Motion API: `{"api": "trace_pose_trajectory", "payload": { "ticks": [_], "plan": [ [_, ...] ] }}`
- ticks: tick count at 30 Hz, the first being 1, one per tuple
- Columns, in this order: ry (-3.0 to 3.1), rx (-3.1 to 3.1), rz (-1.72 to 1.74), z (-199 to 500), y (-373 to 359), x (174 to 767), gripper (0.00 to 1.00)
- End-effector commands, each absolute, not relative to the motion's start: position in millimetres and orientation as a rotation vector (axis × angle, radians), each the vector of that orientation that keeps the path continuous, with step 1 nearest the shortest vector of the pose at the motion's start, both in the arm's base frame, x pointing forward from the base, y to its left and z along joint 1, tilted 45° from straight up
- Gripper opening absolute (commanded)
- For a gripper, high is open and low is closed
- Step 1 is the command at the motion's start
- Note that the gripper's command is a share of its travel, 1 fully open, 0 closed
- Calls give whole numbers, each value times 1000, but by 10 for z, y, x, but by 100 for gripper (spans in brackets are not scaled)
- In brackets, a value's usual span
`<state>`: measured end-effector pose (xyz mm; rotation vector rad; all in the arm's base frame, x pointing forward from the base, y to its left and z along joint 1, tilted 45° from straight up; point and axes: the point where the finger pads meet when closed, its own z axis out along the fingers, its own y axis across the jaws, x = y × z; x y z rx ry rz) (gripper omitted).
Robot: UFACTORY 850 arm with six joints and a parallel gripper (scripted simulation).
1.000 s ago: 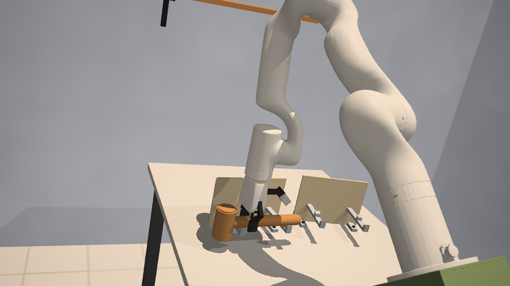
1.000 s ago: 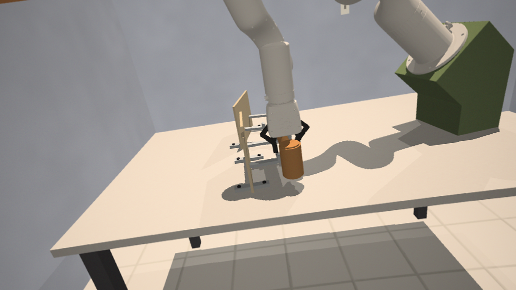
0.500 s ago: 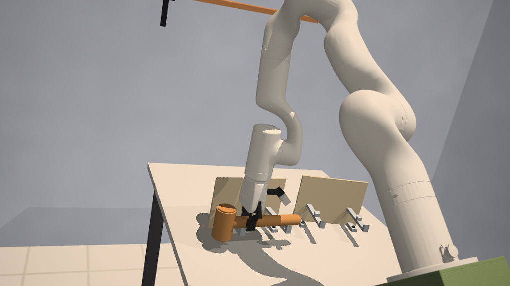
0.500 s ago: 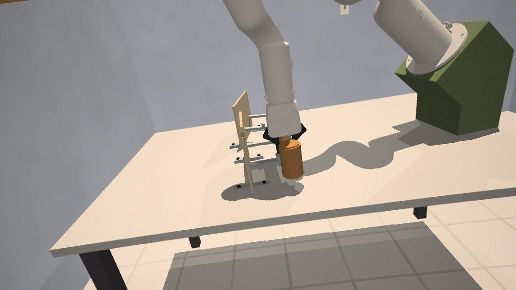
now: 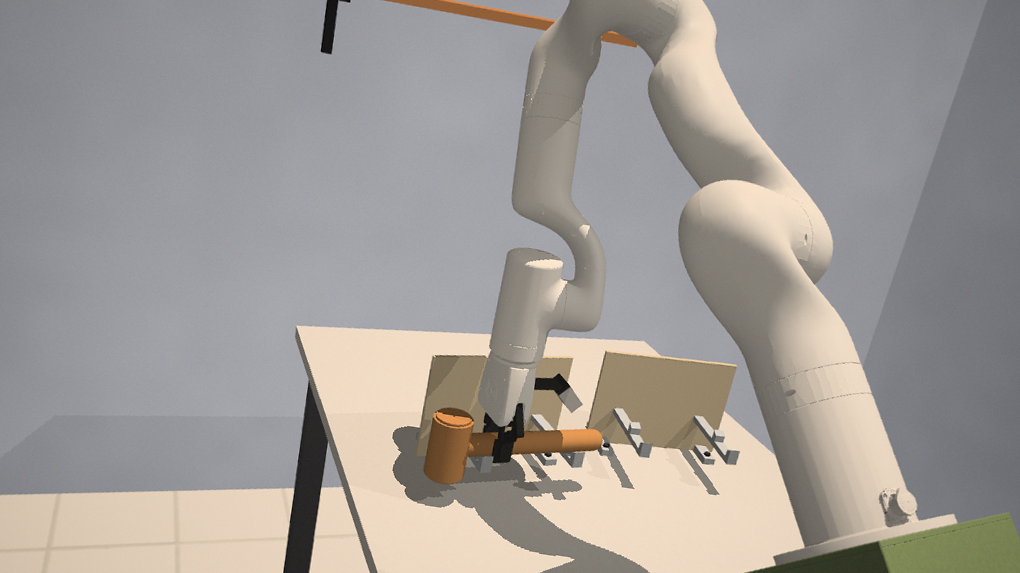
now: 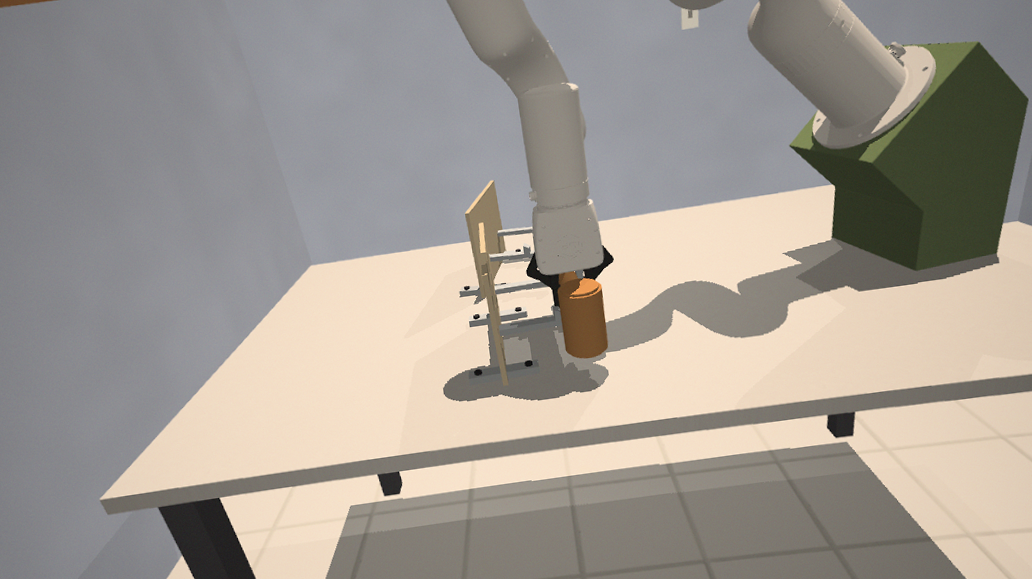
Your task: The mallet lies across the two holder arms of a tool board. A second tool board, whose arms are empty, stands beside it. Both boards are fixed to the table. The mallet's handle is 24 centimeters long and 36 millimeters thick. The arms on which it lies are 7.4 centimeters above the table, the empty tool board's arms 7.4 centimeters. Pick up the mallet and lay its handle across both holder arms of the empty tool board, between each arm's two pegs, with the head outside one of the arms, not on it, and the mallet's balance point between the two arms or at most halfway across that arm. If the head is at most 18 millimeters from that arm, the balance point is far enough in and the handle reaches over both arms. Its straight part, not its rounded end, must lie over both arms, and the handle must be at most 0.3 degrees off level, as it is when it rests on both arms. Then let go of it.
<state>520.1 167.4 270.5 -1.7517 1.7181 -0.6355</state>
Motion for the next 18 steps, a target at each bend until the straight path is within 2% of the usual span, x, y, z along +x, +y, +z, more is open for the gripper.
{"api": "trace_pose_trajectory", "payload": {
  "ticks": [1, 18],
  "plan": [
    [1718, -1751, -636, 2710, 1675, 5202, 0],
    [1717, -1750, -637, 3190, 1602, 4715, 0]
  ]
}}
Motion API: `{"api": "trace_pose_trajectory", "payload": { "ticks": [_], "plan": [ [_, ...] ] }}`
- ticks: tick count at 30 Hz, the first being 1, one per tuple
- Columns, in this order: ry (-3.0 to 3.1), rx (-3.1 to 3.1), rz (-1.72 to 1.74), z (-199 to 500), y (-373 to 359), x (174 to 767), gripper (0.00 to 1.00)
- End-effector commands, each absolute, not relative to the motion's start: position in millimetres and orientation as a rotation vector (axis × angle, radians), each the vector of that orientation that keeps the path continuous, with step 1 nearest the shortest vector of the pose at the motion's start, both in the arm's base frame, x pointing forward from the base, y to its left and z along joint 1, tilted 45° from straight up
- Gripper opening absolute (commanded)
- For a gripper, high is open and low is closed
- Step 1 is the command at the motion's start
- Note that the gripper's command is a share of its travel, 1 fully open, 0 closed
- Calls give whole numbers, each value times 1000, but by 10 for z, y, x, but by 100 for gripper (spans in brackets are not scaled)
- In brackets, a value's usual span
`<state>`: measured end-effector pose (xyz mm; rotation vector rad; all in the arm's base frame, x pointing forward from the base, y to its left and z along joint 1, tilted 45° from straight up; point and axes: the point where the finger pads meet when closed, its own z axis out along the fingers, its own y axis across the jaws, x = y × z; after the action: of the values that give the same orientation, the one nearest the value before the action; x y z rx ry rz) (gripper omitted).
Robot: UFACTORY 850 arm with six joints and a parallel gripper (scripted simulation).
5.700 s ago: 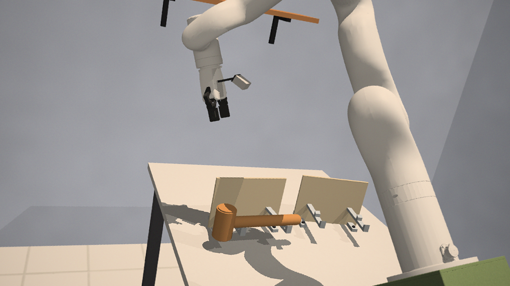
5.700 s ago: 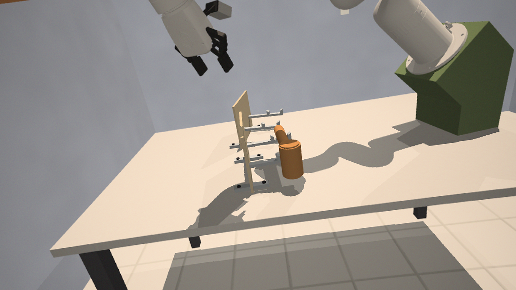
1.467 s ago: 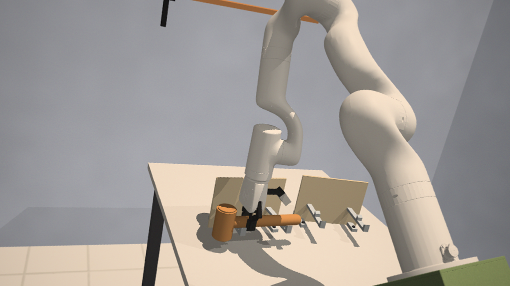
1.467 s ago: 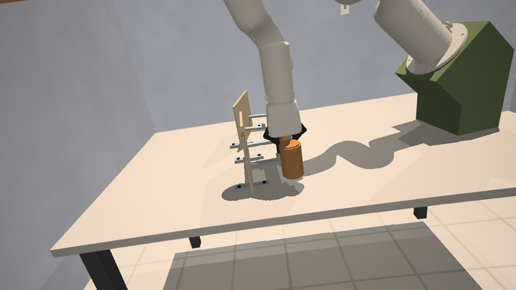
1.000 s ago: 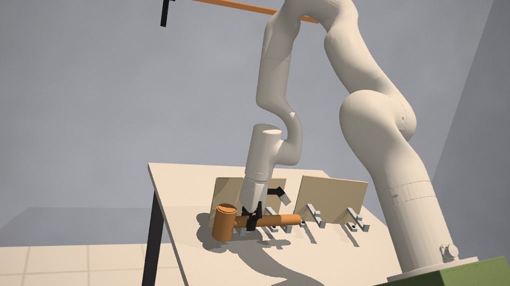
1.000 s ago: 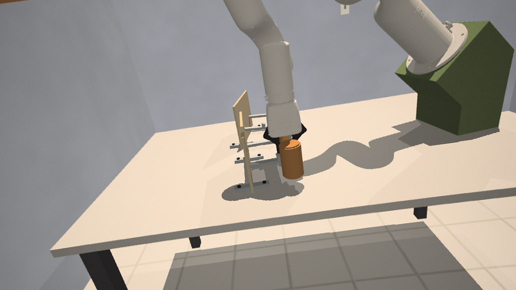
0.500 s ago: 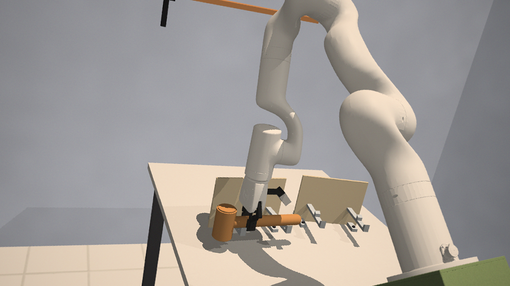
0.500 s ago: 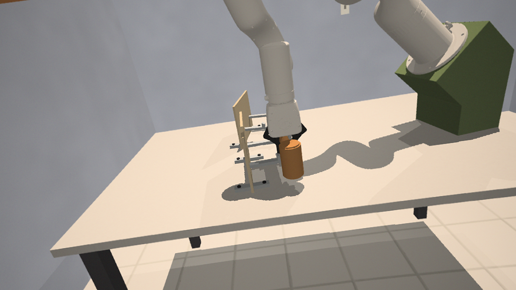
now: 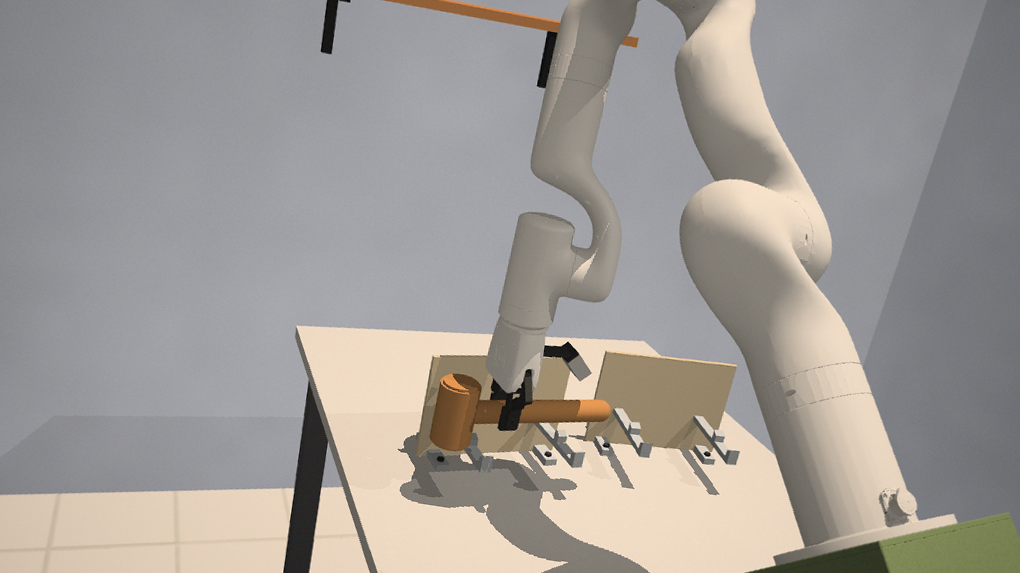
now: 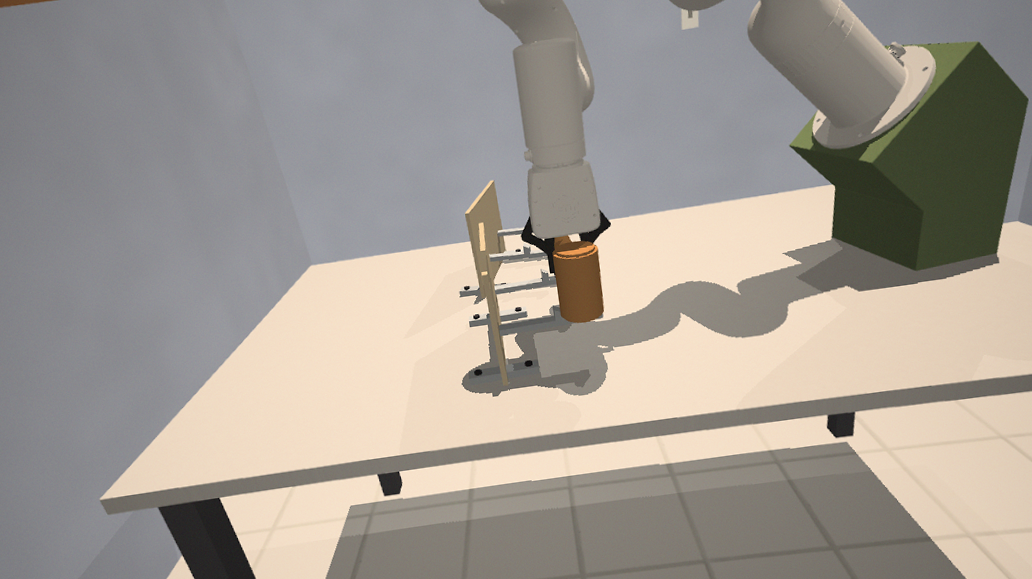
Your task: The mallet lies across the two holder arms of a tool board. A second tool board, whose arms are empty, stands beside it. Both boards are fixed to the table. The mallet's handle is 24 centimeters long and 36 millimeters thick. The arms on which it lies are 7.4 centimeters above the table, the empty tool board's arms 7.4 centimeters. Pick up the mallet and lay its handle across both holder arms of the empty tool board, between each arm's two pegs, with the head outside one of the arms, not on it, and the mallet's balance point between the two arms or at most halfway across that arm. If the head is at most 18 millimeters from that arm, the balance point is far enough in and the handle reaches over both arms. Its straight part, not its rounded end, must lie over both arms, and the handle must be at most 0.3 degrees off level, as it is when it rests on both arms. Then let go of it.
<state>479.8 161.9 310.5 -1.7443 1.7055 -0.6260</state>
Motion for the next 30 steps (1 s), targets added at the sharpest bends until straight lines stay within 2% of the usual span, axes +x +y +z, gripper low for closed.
{"api": "trace_pose_trajectory", "payload": {
  "ticks": [1, 18, 30],
  "plan": [
    [1718, -1750, -638, 3223, 1597, 4685, 0],
    [1722, -1756, -634, 3374, 1535, 4522, 0],
    [1799, -1837, -563, 3154, 412, 4739, 0]
  ]
}}
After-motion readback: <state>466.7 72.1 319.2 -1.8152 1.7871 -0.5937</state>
